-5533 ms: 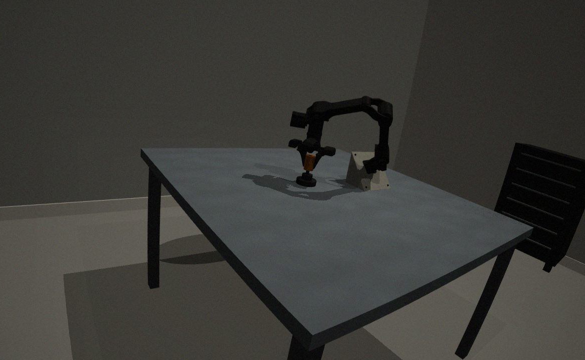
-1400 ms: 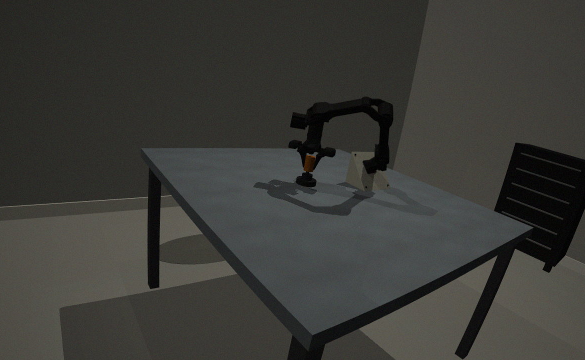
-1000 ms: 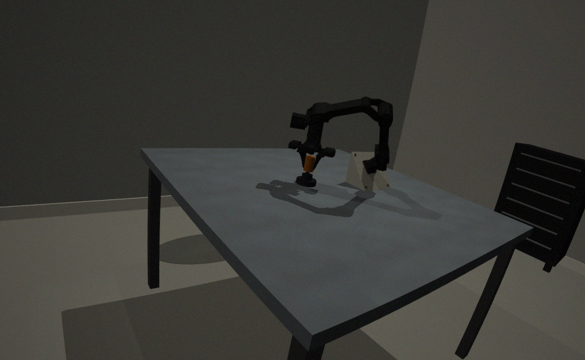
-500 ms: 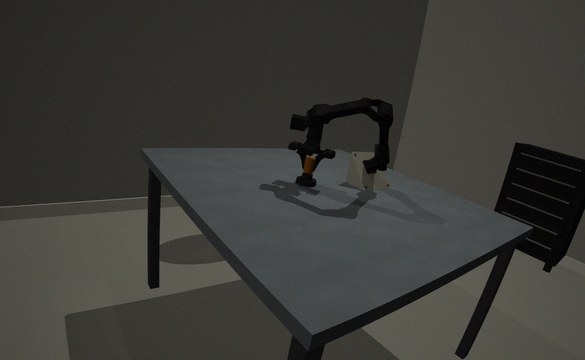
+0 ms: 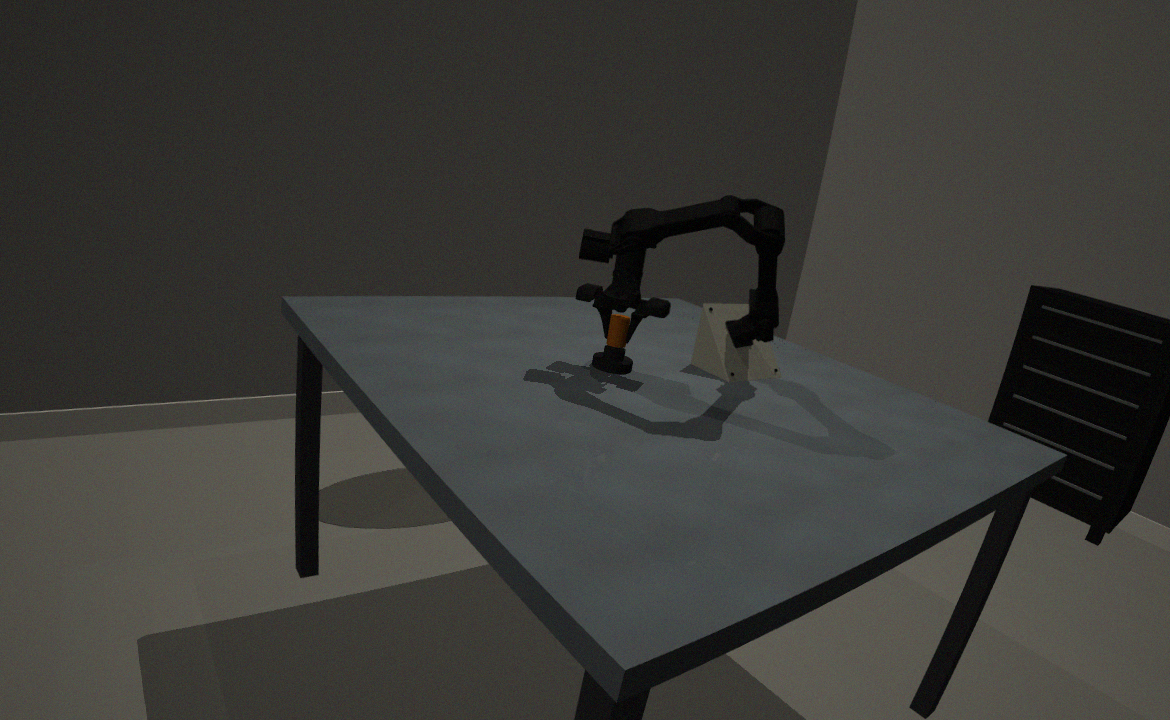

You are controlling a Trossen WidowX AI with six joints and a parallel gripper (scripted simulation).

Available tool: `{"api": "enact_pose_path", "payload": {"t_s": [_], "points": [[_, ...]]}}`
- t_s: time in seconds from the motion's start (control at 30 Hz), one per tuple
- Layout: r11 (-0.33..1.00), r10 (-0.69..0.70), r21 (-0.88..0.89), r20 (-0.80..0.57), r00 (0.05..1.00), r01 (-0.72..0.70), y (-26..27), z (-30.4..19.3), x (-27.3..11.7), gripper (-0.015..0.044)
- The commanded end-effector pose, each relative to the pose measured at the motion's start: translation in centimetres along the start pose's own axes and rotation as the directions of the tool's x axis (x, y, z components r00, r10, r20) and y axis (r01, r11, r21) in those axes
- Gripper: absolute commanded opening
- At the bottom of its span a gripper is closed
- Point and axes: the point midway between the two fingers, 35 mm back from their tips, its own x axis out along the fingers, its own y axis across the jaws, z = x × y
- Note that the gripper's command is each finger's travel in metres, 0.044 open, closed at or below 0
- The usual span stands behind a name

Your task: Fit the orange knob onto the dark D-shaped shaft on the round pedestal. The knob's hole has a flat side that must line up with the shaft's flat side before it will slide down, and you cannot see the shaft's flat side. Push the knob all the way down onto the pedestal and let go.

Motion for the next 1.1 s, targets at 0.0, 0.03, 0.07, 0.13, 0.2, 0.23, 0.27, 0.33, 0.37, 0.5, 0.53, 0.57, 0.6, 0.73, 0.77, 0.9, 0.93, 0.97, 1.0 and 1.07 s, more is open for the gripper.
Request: {"api": "enact_pose_path", "payload": {"t_s": [0.0,0.03,0.07,0.13,0.2,0.23,0.27,0.33,0.37,0.5,0.53,0.57,0.6,0.73,0.77,0.9,0.93,0.97,1.0,1.07], "points": [[0.999,-0.009,-0.036,0.008,1.0,0.009,-0.3,0.3,0.09,0.0],[0.999,-0.009,-0.049,0.008,1.0,0.009,-0.3,0.32,0.29,0.0],[0.998,-0.009,-0.059,0.008,1.0,0.009,-0.31,0.33,0.4,0.0],[0.997,-0.009,-0.073,0.009,1.0,0.01,-0.32,0.35,0.54,0.0],[0.998,-0.009,-0.066,0.009,1.0,0.009,-0.31,0.36,0.69,0.0],[0.998,-0.009,-0.06,0.009,1.0,0.009,-0.31,0.38,0.76,0.0],[0.999,-0.009,-0.052,0.009,1.0,0.009,-0.3,0.39,0.78,0.0],[0.999,0.001,-0.045,0.0,1.0,-0.001,-0.03,0.03,0.64,0.0],[0.999,0.001,-0.045,0.0,1.0,-0.001,-0.03,0.03,0.64,0.0],[0.999,0.001,-0.045,0.0,1.0,-0.001,-0.03,0.03,0.64,0.0],[0.999,0.001,-0.045,0.0,1.0,-0.001,-0.03,0.03,0.64,0.0],[0.999,0.001,-0.045,0.0,1.0,-0.001,-0.03,0.03,0.64,0.0026],[0.999,0.001,-0.045,0.0,1.0,-0.001,-0.03,0.03,0.64,0.0053],[0.999,0.001,-0.045,0.0,1.0,-0.001,-0.03,0.03,0.64,0.0157],[0.999,0.001,-0.045,0.0,1.0,-0.001,-0.03,0.03,0.64,0.0184],[0.999,0.001,-0.045,0.0,1.0,-0.001,-0.03,0.03,0.64,0.0289],[0.999,0.001,-0.045,0.0,1.0,-0.001,-0.03,0.03,0.64,0.0315],[0.999,0.001,-0.045,0.0,1.0,-0.001,-0.03,0.03,0.64,0.0341],[0.999,0.001,-0.045,0.0,1.0,-0.001,-0.03,0.03,0.64,0.0368],[0.999,0.001,-0.045,0.0,1.0,-0.001,-0.03,0.03,0.64,0.042]]}}
